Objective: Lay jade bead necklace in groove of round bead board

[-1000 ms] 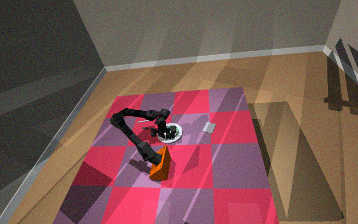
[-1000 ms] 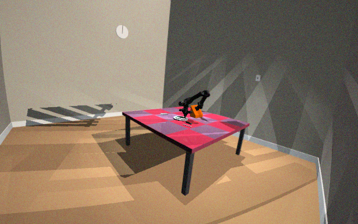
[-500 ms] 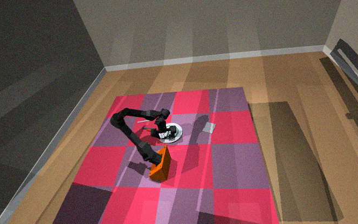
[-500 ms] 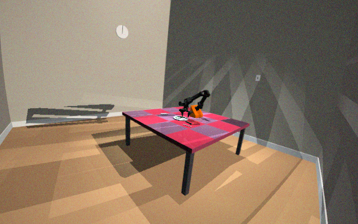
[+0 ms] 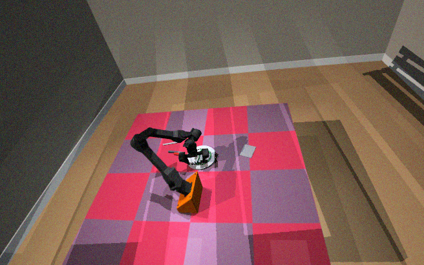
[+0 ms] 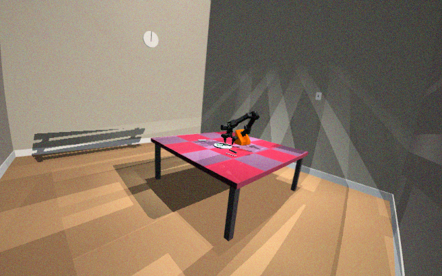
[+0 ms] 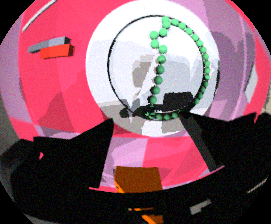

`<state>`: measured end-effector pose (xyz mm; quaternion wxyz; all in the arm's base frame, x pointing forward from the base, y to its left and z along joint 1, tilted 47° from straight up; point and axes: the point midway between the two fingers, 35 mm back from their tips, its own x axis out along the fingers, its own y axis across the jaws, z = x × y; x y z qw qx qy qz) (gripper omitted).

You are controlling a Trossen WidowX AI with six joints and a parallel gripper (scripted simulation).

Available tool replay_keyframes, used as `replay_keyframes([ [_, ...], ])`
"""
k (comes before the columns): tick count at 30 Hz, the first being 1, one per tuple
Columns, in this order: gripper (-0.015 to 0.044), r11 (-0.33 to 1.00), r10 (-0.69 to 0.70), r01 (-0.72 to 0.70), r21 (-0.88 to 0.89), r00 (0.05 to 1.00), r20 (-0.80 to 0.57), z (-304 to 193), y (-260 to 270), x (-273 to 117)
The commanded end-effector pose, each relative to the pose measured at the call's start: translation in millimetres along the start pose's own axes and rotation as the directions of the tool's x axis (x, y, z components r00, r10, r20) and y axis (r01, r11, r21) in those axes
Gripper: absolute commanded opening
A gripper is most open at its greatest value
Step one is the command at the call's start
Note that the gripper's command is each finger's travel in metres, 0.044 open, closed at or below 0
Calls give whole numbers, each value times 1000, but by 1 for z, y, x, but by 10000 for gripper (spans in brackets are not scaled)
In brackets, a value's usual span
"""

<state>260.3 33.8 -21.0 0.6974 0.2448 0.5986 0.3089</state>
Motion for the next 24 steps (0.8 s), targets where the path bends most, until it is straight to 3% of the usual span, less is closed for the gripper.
replay_keyframes([
  [1,440,1000,2,-2,-3,1000,2,0,0,0],
  [2,440,1000,2,-2,-3,1000,2,0,0,0],
  [14,125,973,0,-1,230,1000,5,77,-21,-23],
  [24,120,938,-1,-1,347,1000,7,112,-31,-33],
])
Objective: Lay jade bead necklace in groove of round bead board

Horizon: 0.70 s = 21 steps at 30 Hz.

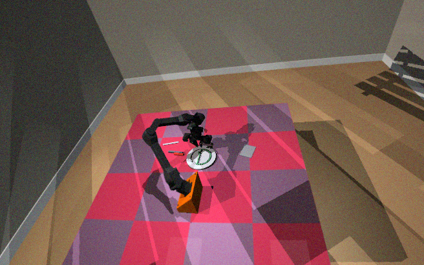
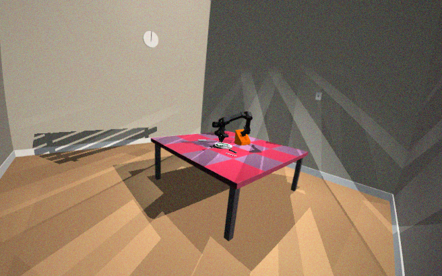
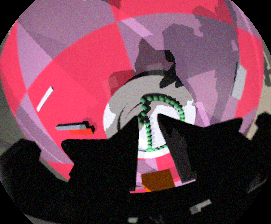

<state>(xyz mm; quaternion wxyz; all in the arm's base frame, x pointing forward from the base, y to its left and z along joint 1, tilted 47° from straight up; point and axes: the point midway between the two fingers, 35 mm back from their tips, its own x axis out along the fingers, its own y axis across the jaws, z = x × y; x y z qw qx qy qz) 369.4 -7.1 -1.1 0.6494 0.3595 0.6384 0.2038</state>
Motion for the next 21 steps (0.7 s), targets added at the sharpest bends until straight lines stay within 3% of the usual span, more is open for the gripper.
replay_keyframes([
  [1,120,1000,-1,1,19,1000,-3,3,-1,3],
  [21,120,1000,-1,1,16,1000,0,3,-1,27],
])
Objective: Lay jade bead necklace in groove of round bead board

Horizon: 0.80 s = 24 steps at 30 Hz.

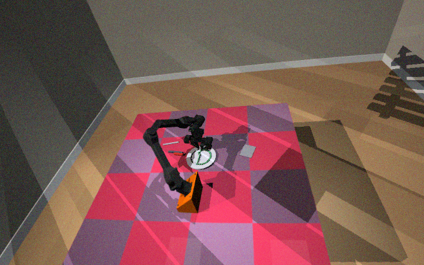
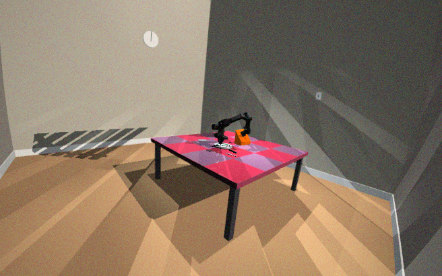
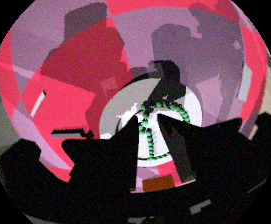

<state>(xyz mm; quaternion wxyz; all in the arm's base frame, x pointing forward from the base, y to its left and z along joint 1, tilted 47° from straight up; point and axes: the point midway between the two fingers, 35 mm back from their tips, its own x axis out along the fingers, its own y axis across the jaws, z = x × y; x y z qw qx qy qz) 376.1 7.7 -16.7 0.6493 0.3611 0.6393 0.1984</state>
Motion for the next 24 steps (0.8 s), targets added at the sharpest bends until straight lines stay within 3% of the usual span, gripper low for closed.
replay_keyframes([
  [1,120,1000,5,-5,7,1000,-3,-1,0,6],
  [10,120,1000,6,-6,10,1000,-6,-2,0,17],
  [15,0,1000,2,-2,4,1000,-5,-1,0,15],
  [24,0,1000,2,-2,4,1000,-5,-1,0,15],
])
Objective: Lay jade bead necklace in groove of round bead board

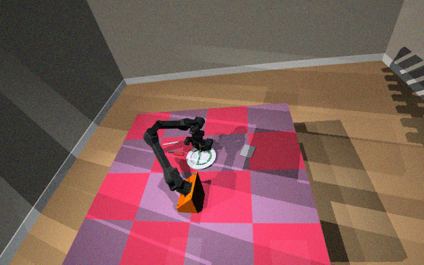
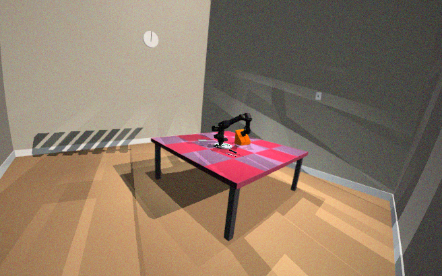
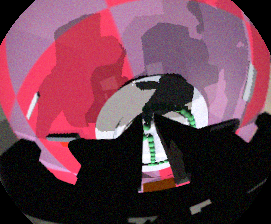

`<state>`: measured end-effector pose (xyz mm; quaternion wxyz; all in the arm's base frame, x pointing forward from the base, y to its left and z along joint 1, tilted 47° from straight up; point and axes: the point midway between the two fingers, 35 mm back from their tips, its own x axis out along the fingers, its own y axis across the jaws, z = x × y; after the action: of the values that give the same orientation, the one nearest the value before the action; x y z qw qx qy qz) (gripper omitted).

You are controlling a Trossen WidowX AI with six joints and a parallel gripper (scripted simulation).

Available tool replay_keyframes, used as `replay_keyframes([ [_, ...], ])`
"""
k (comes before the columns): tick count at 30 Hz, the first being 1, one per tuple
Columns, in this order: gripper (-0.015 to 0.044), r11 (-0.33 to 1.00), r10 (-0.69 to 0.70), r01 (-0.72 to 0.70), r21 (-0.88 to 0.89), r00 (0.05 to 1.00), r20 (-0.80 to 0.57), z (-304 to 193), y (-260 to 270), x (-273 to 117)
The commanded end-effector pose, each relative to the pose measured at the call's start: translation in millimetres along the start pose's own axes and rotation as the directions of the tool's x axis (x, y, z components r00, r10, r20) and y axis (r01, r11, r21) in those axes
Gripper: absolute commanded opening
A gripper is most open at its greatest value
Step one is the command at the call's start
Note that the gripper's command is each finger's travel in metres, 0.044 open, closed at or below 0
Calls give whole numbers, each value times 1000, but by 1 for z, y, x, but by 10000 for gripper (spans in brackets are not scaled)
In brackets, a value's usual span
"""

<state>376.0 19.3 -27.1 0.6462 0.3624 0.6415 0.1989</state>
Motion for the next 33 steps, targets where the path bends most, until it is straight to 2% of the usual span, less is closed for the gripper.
replay_keyframes([
  [1,0,1000,0,0,0,1000,1,0,0,-1],
  [33,0,1000,4,-4,5,1000,1,0,0,-6],
])
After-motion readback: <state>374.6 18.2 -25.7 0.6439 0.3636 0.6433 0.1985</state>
